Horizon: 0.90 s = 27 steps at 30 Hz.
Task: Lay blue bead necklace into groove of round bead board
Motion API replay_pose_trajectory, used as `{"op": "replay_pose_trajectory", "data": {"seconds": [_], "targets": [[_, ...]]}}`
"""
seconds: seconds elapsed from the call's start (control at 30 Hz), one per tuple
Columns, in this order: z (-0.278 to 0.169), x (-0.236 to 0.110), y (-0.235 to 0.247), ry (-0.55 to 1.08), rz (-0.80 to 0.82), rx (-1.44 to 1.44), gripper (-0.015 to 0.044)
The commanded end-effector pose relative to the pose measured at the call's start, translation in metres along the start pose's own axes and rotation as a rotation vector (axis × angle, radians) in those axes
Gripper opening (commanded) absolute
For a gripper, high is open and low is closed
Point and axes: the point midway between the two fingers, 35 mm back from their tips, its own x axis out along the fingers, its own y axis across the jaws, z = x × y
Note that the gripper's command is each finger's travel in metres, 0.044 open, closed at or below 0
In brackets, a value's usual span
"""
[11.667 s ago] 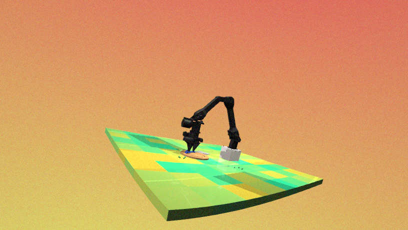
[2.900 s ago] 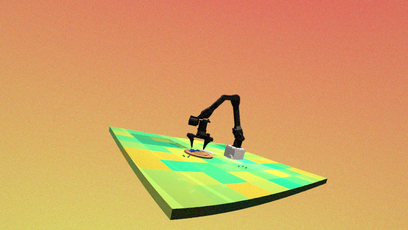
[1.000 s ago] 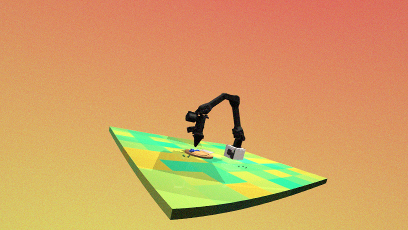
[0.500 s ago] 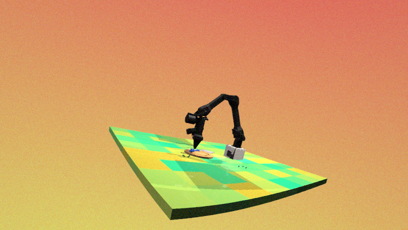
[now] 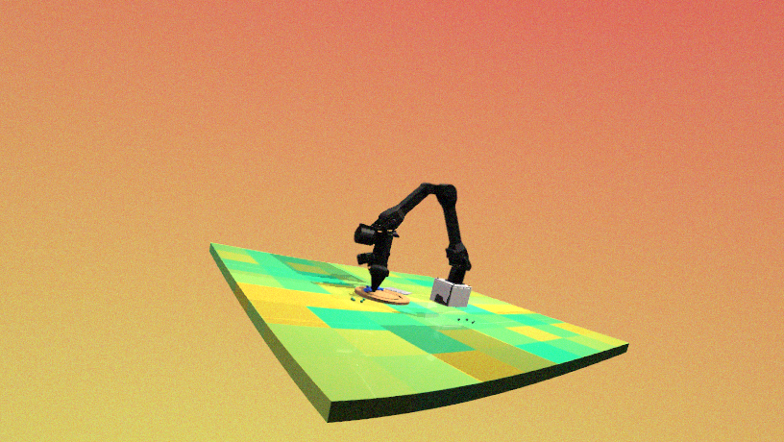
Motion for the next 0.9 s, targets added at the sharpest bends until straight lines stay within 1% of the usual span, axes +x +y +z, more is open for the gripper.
{"op": "replay_pose_trajectory", "data": {"seconds": [0.0, 0.23, 0.27, 0.87], "targets": [[-0.0007, 0.0032, 0.0004, 0.002, 0.002, 0.004, 0.0200], [-0.0003, 0.0007, -0.0001, 0.001, 0.000, 0.000, 0.0016], [-0.0003, 0.0007, -0.0001, 0.001, 0.000, 0.000, 0.0000], [-0.0003, 0.0007, -0.0001, 0.001, 0.000, 0.000, 0.0000]]}}
